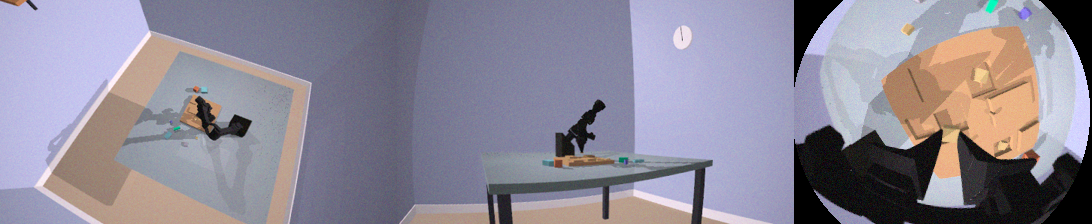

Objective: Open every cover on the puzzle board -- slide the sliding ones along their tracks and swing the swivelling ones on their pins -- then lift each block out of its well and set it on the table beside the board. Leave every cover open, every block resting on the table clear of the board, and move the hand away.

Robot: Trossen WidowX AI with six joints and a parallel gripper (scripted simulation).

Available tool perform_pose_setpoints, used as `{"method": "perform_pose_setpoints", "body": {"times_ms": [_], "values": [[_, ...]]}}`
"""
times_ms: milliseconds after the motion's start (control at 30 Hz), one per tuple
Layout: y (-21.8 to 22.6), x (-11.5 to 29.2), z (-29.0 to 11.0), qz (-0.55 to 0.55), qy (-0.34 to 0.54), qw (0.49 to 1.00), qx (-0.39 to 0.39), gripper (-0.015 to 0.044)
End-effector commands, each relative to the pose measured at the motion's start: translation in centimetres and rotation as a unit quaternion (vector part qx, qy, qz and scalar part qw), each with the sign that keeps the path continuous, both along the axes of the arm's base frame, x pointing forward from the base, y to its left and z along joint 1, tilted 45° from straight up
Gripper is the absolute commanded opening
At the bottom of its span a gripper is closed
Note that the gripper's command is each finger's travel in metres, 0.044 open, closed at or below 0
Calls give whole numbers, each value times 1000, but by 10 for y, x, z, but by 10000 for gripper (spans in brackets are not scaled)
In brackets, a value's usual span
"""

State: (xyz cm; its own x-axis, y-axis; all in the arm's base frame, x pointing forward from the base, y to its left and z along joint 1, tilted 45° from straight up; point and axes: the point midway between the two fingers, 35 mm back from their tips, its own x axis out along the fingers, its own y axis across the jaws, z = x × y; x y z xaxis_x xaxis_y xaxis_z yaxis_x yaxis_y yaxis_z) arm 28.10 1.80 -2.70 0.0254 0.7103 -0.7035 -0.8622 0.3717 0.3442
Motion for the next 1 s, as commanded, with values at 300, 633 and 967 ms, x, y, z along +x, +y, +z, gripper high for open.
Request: {"method": "perform_pose_setpoints", "body": {"times_ms": [300, 633, 967], "values": [[-23, 2, 22, 1, -4, 1000, -4, 80], [-31, 1, 39, 1, -3, 1000, -5, 80], [-4, 2, 68, 0, -2, 1000, -13, 80]]}}
